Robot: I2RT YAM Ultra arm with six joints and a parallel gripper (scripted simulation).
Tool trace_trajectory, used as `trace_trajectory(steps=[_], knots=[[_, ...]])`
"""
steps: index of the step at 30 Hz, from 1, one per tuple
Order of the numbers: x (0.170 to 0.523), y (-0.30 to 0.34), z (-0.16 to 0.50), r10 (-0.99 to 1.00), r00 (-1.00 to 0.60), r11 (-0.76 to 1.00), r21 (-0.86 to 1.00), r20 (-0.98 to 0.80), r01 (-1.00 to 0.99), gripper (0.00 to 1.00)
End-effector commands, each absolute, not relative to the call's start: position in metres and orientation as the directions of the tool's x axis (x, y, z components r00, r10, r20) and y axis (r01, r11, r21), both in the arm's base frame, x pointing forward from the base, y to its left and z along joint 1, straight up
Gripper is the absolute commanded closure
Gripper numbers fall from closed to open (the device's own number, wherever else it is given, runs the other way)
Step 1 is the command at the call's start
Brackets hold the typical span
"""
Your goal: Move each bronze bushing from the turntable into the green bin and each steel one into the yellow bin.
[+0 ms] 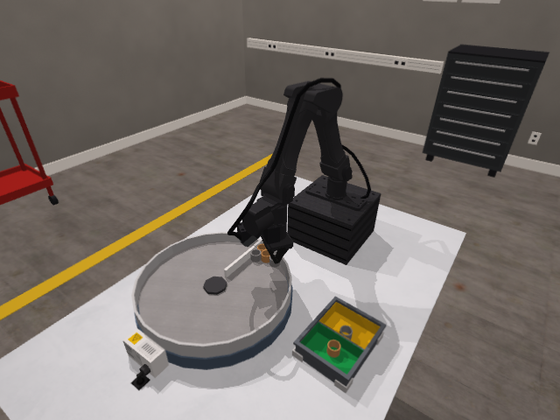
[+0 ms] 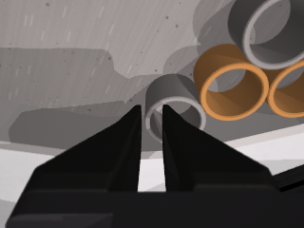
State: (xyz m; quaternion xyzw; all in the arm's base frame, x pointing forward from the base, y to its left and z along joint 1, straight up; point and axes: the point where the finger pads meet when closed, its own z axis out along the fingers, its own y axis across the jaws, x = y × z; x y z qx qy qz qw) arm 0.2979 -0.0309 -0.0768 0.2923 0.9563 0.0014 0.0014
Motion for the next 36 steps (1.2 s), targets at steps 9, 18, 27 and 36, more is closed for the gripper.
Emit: trace_trajectory(steps=[9,18,27,36], knots=[[0.3017,-0.0311,-0.0708,0.557,-0.83,0.83,0.021,-0.02,0.557,0.88],[0.3017,-0.0311,-0.0708,0.557,-0.83,0.83,0.021,-0.02,0.557,0.88],[0.3017,-0.0311,-0.0708,0.557,-0.83,0.83,0.021,-0.02,0.557,0.88],[0.2988,-0.0332,-0.0709,0.558,-0.83,0.83,0.004,-0.017,0.558,1.0]])
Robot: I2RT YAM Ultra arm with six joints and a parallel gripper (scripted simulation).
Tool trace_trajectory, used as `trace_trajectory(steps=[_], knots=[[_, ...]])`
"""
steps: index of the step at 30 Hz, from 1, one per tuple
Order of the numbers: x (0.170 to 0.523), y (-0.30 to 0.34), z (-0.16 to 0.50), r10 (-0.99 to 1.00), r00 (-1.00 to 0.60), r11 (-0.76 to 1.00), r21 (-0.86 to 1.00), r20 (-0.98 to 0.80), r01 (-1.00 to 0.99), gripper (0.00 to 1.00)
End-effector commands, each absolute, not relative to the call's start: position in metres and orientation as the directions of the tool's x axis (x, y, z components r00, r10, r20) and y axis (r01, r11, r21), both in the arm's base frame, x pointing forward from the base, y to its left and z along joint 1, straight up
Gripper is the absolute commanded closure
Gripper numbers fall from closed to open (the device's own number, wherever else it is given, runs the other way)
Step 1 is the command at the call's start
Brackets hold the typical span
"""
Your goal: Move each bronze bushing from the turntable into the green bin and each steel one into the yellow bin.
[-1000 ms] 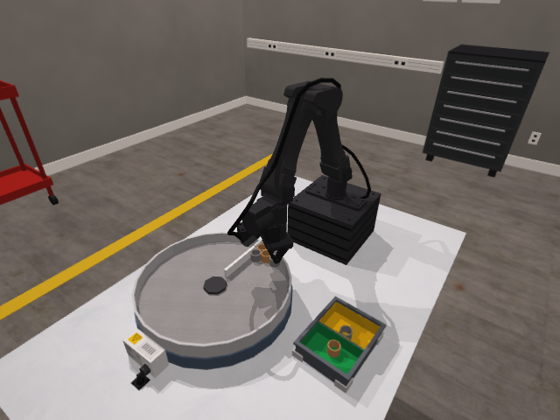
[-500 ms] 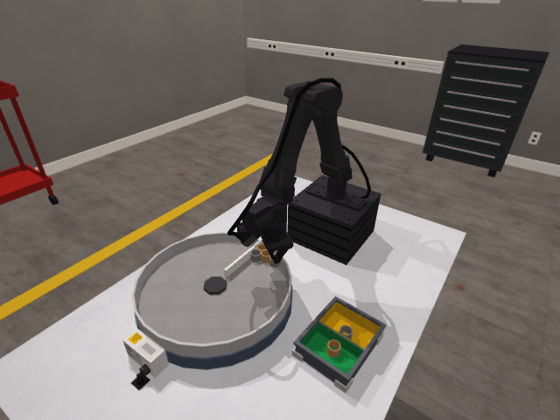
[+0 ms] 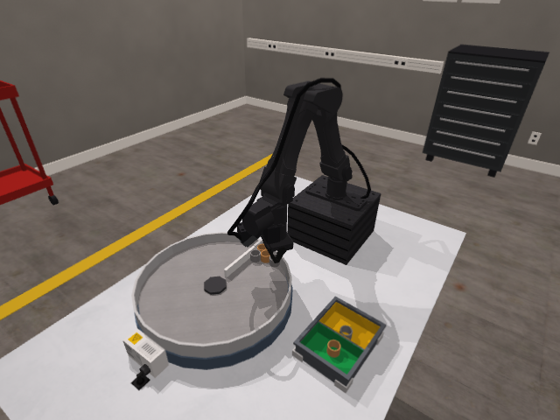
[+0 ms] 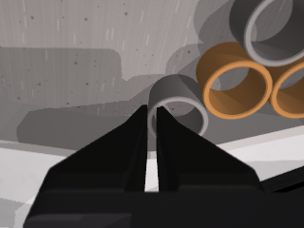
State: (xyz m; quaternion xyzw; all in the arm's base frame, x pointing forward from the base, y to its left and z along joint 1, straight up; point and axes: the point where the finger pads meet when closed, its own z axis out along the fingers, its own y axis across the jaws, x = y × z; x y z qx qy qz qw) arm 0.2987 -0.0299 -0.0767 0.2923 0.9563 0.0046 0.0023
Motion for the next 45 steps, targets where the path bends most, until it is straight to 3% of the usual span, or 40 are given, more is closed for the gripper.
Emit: trace_trajectory(steps=[1,45], knots=[[0.299,-0.033,-0.071,0.558,-0.83,0.83,0.004,-0.017,0.558,1.0],[0.309,-0.034,-0.052,0.558,-0.829,0.83,0.016,-0.04,0.558,1.0]])
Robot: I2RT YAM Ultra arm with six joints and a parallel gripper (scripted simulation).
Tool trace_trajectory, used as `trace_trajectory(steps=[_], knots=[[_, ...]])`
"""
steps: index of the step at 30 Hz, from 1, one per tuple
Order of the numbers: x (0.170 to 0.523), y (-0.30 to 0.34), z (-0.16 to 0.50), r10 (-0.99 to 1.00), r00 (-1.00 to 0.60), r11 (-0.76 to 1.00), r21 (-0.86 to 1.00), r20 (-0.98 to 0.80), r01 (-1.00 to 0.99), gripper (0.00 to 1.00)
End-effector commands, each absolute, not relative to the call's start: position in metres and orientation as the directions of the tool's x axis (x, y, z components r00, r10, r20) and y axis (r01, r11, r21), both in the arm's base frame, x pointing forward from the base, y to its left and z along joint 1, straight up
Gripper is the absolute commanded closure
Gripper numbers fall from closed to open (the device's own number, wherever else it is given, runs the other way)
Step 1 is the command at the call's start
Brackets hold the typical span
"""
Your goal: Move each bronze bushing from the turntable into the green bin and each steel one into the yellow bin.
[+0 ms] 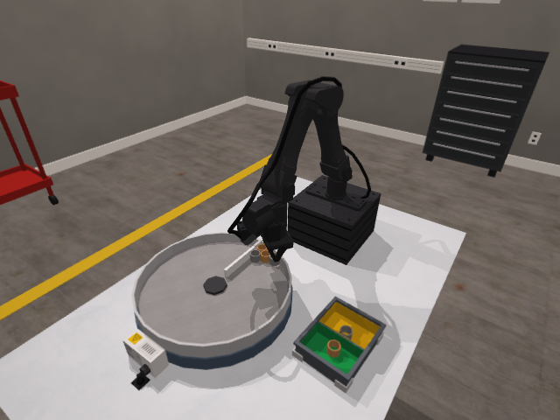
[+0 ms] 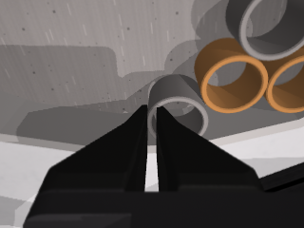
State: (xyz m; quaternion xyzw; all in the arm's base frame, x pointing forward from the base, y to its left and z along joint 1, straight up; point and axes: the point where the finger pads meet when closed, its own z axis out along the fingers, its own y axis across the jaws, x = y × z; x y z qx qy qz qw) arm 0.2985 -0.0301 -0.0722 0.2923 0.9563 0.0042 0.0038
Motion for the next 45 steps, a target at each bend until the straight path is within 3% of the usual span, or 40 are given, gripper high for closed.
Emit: trace_trajectory(steps=[1,12,45], knots=[[0.309,-0.034,-0.047,0.558,-0.829,0.83,0.016,-0.04,0.558,1.0],[0.307,-0.034,-0.004,0.558,-0.829,0.83,0.016,-0.04,0.558,1.0],[0.307,-0.034,-0.005,0.558,-0.829,0.83,0.016,-0.04,0.558,1.0]])
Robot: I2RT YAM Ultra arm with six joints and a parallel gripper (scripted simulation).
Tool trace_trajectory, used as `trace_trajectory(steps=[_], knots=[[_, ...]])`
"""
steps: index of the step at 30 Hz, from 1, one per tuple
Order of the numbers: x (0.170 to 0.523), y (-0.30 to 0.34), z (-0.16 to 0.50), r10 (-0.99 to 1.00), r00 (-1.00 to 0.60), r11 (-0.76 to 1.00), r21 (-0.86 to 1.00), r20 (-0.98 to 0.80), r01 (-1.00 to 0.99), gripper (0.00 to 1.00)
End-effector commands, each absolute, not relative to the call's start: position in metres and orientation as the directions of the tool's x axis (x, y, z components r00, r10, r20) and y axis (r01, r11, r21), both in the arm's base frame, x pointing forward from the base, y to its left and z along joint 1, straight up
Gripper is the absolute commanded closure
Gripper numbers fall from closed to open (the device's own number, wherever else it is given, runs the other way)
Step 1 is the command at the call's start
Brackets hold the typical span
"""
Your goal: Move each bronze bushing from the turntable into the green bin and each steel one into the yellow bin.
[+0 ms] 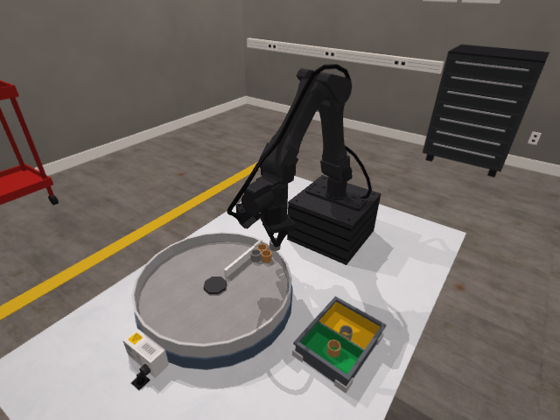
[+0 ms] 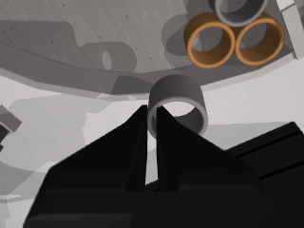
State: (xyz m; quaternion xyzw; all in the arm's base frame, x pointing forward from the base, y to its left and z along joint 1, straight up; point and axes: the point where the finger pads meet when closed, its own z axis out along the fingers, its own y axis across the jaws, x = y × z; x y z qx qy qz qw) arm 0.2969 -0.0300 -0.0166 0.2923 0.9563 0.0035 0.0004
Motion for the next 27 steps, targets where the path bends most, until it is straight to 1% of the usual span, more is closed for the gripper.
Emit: trace_trajectory(steps=[1,21,27], knots=[[0.307,-0.034,-0.005,0.558,-0.829,0.83,0.016,-0.04,0.558,1.0],[0.306,-0.018,-0.013,0.581,-0.814,0.814,0.001,-0.01,0.581,1.0],[0.31,0.002,-0.012,0.622,-0.783,0.783,0.006,-0.014,0.622,1.0]])
